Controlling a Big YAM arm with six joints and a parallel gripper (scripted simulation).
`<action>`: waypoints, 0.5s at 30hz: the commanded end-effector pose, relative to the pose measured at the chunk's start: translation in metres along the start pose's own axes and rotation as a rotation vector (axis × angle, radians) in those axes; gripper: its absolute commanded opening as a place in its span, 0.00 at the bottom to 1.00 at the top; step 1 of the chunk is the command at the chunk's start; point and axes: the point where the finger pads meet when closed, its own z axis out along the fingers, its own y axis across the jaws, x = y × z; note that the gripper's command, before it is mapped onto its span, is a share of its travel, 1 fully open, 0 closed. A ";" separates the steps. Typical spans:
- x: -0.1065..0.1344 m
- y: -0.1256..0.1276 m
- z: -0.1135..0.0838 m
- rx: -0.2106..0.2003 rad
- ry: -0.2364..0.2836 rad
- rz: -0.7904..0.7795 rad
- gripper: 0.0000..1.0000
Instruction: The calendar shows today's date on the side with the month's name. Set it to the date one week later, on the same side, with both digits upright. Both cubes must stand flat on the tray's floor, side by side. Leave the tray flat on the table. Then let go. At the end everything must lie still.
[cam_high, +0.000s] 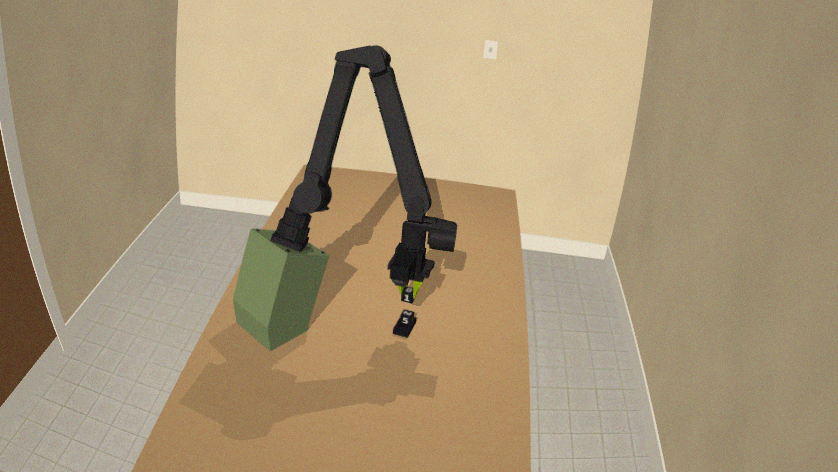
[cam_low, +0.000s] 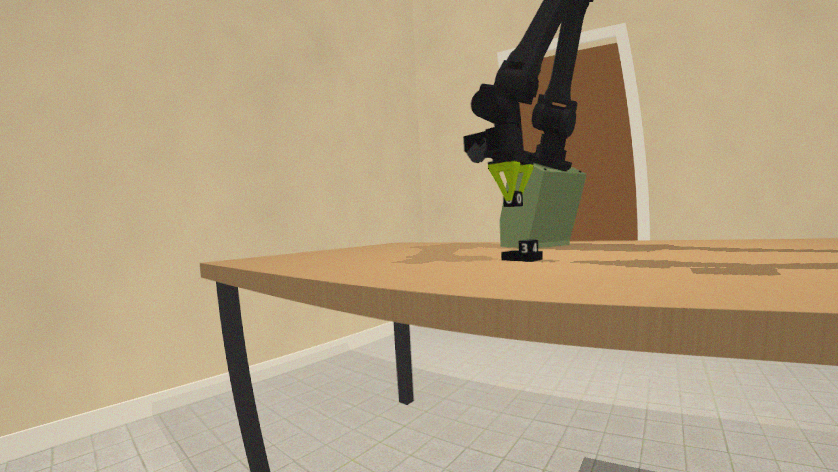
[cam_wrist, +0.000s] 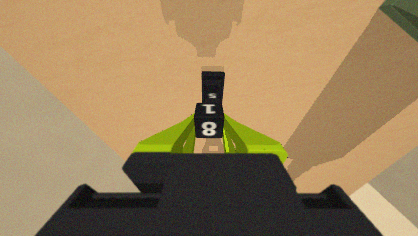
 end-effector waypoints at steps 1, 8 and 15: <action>-0.003 0.010 -0.010 -0.017 -0.002 -0.008 0.25; -0.003 0.012 -0.009 -0.024 -0.001 -0.011 0.25; -0.041 0.021 -0.003 -0.023 -0.009 0.050 0.25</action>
